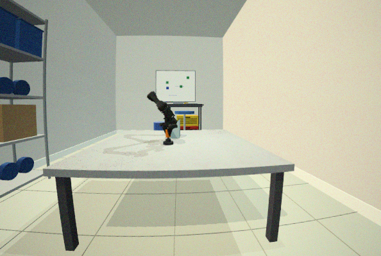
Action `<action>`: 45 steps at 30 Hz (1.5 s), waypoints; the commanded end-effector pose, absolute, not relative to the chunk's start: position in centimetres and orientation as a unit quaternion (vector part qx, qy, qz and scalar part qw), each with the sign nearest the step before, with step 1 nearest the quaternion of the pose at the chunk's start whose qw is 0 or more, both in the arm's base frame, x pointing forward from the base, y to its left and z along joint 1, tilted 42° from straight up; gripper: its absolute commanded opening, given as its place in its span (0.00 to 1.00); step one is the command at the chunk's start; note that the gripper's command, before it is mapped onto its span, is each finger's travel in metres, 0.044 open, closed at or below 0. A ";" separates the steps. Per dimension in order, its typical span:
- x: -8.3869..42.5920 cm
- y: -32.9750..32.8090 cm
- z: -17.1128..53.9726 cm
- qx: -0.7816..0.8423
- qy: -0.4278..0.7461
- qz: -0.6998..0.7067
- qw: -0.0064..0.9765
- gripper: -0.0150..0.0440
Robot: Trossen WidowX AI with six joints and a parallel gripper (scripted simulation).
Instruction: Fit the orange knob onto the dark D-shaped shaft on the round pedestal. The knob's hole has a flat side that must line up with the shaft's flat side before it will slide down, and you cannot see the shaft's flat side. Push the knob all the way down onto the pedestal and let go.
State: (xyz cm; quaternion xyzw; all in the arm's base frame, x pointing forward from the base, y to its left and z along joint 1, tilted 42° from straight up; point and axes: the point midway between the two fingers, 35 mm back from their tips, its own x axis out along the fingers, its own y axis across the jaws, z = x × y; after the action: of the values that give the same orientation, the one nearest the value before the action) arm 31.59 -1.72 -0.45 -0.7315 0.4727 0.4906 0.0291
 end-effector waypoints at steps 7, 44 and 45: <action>31.6 -1.7 -0.5 -0.731 0.483 0.480 0.046 0.25; 31.6 -1.7 -0.4 -0.732 0.461 0.501 0.012 0.25; 31.6 -1.7 -0.5 -0.732 0.461 0.501 0.012 0.25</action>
State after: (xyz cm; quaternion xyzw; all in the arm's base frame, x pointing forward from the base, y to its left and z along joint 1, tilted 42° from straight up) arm 31.58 -1.69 -0.35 -0.7312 0.4629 0.5009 0.0125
